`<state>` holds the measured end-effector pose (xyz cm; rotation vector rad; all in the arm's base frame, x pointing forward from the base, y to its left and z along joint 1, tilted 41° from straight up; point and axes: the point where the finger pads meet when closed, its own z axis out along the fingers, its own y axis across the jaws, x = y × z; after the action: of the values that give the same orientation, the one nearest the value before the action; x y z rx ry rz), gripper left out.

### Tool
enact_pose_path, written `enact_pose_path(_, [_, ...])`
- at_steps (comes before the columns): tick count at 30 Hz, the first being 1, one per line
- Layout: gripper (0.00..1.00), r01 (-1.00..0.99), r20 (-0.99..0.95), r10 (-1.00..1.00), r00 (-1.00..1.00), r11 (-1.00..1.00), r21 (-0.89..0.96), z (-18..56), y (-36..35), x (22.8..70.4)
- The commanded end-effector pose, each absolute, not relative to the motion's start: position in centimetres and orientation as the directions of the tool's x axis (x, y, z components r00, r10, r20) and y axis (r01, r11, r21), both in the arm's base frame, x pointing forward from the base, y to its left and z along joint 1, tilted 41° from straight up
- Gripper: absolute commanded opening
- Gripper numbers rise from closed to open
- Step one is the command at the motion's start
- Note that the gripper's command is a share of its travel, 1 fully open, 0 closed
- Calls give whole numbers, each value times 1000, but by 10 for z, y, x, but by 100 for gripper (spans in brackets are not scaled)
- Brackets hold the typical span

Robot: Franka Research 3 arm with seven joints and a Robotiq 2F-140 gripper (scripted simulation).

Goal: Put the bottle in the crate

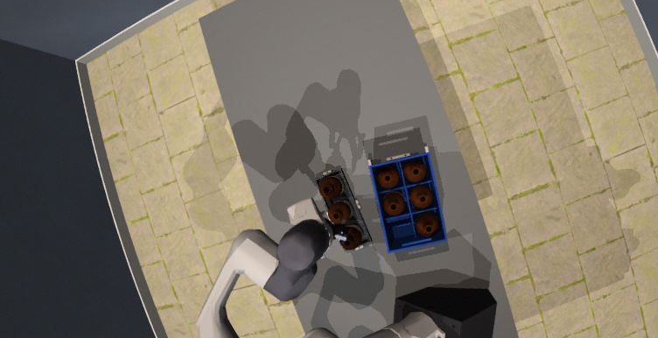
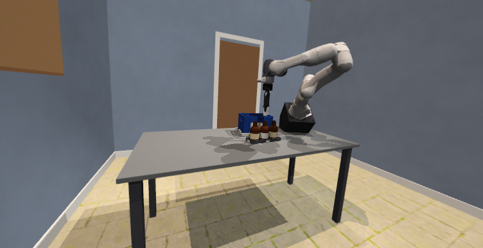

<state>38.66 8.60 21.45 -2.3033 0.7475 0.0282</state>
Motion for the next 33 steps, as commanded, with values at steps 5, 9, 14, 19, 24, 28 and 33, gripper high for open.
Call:
enact_pose_path(5, [38, -519, -217, -508, 833, -585, -623, 206, 92, 390])
enact_pose_path(9, [38, -519, -217, -508, 833, -585, -623, 202, 95, 391])
enact_pose_path(14, [38, -519, -217, -508, 833, -585, -623, 198, 98, 392])
enact_pose_path(19, [38, -519, -217, -508, 833, -585, -623, 196, 100, 393])
enact_pose_path(24, [38, -519, -217, -508, 833, -585, -623, 194, 102, 393])
enact_pose_path(28, [38, -519, -217, -508, 833, -585, -623, 194, 102, 393])
enact_pose_path(33, [38, -519, -217, -508, 833, -585, -623, 193, 102, 393])
